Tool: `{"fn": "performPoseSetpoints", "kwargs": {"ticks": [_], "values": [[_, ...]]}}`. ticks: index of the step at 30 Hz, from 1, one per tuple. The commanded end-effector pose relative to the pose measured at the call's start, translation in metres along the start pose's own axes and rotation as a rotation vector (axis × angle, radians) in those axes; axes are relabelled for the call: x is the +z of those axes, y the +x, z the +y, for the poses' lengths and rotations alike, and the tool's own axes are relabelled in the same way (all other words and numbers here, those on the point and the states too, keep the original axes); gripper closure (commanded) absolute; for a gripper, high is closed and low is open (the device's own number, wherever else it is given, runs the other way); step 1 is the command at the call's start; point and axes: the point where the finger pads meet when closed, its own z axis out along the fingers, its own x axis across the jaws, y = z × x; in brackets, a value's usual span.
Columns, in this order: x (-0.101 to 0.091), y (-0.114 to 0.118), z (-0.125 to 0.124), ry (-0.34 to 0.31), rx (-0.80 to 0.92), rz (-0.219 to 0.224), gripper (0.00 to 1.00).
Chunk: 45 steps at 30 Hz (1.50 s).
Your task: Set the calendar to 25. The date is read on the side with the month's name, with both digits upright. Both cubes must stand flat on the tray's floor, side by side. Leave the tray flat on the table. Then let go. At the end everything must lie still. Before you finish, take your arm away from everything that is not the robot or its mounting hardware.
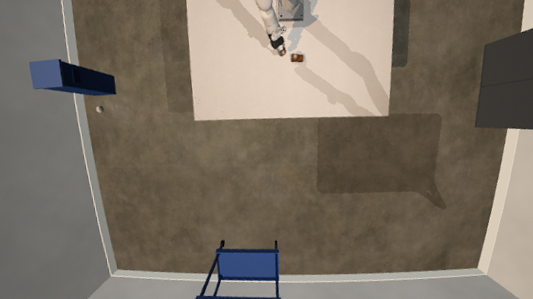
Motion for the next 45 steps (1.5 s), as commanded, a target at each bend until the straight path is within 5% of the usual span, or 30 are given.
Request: {"fn": "performPoseSetpoints", "kwargs": {"ticks": [1, 33, 45], "values": [[-0.0017, 0.0036, 0.0066, 0.030, 0.037, 0.007, 0.40], [-0.0048, 0.0061, 0.0052, 0.148, 0.037, 0.016, 0.40], [-0.0050, 0.0063, 0.0058, 0.318, 0.034, 0.023, 0.40]]}}
